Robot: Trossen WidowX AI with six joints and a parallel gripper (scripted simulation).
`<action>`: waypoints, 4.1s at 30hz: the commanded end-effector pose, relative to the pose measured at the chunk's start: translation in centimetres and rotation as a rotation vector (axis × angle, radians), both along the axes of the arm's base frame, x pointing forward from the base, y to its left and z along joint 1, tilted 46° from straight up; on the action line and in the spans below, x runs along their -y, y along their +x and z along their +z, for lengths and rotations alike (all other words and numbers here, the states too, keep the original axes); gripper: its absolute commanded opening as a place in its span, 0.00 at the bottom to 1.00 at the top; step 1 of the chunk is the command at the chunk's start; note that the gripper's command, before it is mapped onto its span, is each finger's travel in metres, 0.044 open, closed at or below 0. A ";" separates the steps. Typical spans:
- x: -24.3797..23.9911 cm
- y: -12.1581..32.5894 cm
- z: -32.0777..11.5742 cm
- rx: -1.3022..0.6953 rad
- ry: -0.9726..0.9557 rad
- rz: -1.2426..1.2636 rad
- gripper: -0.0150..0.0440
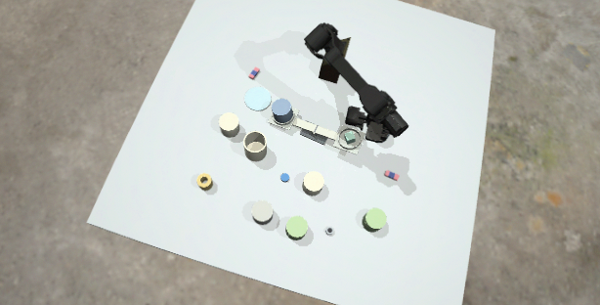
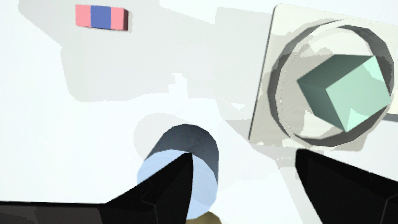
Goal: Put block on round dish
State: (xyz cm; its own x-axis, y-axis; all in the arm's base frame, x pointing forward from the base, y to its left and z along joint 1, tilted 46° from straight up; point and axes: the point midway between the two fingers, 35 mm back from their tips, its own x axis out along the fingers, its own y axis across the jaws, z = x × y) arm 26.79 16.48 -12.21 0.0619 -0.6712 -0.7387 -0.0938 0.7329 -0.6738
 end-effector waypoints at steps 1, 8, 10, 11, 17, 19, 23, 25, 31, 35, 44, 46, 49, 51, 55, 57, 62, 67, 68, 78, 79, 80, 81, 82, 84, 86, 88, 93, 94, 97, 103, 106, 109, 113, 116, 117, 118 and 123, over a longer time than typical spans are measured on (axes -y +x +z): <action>0.2 0.5 0.7 0.083 0.004 -0.085 0.69; 0.8 1.3 1.9 0.245 0.010 -0.264 0.69; 1.0 1.5 2.2 0.292 0.011 -0.315 0.69; 1.1 1.6 2.4 0.316 0.012 -0.341 0.69; 1.7 2.3 3.4 0.457 0.015 -0.493 0.69; 1.9 2.5 3.7 0.504 0.016 -0.543 0.69; 2.4 2.9 4.4 0.599 0.019 -0.643 0.69; 2.6 3.1 4.8 0.647 0.020 -0.693 0.69; 2.9 3.3 5.2 0.707 0.021 -0.755 0.69; 3.6 3.4 4.5 0.707 0.021 -0.755 0.69; 4.5 3.5 3.5 0.707 0.021 -0.755 0.69; 4.8 3.5 3.3 0.707 0.021 -0.755 0.69; 5.1 3.5 2.9 0.707 0.021 -0.755 0.69; 5.3 3.6 2.7 0.707 0.021 -0.754 0.69; 5.8 3.6 2.2 0.708 0.020 -0.754 0.69; 6.0 3.6 2.0 0.708 0.020 -0.754 0.69; 6.5 3.6 1.5 0.708 0.020 -0.754 0.69; 6.6 3.6 1.5 0.708 0.020 -0.754 0.55; 6.6 3.6 1.5 0.708 0.020 -0.754 0.54; 6.3 3.6 1.8 0.708 0.020 -0.754 0.33; 5.9 3.7 2.1 0.708 0.021 -0.754 0.28; 5.4 3.7 2.5 0.707 0.022 -0.754 0.25; 4.9 3.7 2.9 0.707 0.022 -0.755 0.25; 4.5 3.7 3.3 0.706 0.023 -0.755 0.25; 3.5 3.7 4.2 0.706 0.023 -0.755 0.25; 2.6 3.6 5.1 0.705 0.024 -0.755 0.25; 1.7 3.5 6.1 0.705 0.024 -0.755 0.25; -0.1 3.1 8.1 0.705 0.022 -0.755 0.25; -0.2 3.1 8.2 0.705 0.022 -0.755 0.25; 0.0 3.2 8.4 0.702 0.026 -0.756 0.25; 2.3 4.7 10.2 0.681 0.054 -0.764 0.25; 3.6 5.3 11.1 0.671 0.068 -0.767 0.25; 5.3 6.0 12.3 0.661 0.083 -0.769 0.25; 7.7 6.7 13.9 0.653 0.100 -0.770 0.25; 9.5 7.1 15.0 0.649 0.113 -0.771 0.25; 10.1 7.2 15.4 0.649 0.118 -0.771 0.25; 10.7 7.3 15.7 0.648 0.123 -0.771 0.25; 13.7 7.4 17.5 0.651 0.140 -0.771 0.25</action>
